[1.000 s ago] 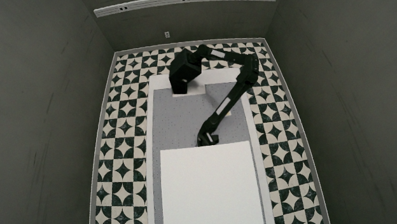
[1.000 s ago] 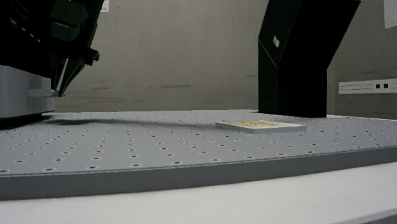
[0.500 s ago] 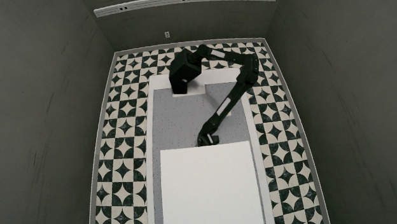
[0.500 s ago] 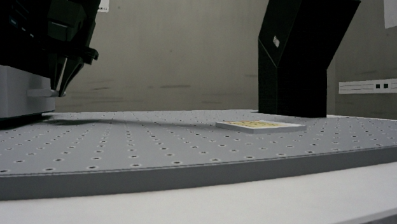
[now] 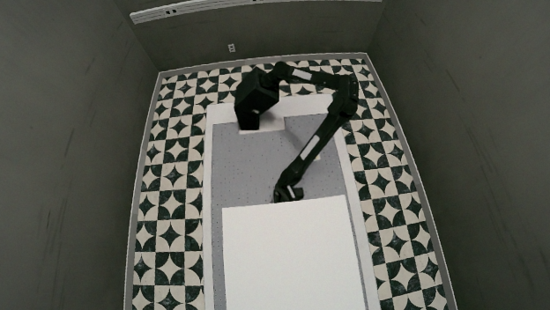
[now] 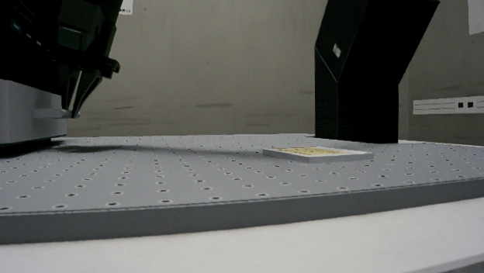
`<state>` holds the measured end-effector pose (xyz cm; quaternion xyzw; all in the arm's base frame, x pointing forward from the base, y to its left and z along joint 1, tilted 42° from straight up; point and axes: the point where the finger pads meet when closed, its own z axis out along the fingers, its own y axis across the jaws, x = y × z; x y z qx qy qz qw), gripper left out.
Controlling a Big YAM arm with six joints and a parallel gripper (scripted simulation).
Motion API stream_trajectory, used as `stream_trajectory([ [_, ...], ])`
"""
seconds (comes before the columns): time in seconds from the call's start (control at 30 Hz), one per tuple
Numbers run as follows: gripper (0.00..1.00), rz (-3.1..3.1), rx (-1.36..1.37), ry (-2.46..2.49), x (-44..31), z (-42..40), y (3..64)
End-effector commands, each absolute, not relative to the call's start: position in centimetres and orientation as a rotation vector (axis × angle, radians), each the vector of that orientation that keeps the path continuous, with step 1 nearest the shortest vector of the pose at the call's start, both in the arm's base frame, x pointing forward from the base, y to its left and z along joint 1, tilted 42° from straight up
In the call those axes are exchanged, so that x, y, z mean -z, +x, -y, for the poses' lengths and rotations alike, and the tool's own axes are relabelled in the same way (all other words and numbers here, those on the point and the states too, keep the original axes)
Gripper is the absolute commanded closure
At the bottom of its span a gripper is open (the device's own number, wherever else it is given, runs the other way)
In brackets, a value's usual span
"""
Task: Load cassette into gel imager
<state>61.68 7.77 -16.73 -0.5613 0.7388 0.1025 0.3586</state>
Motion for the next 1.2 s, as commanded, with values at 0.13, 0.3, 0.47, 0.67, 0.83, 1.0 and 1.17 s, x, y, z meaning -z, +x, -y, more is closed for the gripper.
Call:
stream_trajectory([
  [0.13,0.93,-2.005,-0.453,-1.494,21.26,-10.36,55.44],
  [0.3,0.93,-2.005,-0.453,-1.494,21.25,-10.35,55.42],
  [0.47,0.93,-2.005,-0.453,-1.494,21.24,-10.33,55.41],
  [0.67,0.93,-2.001,-0.449,-1.493,21.22,-10.34,55.44],
  [0.83,0.93,-1.988,-0.435,-1.492,21.21,-10.39,55.60],
  [1.0,0.93,-1.986,-0.433,-1.492,21.20,-10.39,55.61],
  [1.17,0.93,-1.986,-0.433,-1.492,21.18,-10.37,55.59],
])
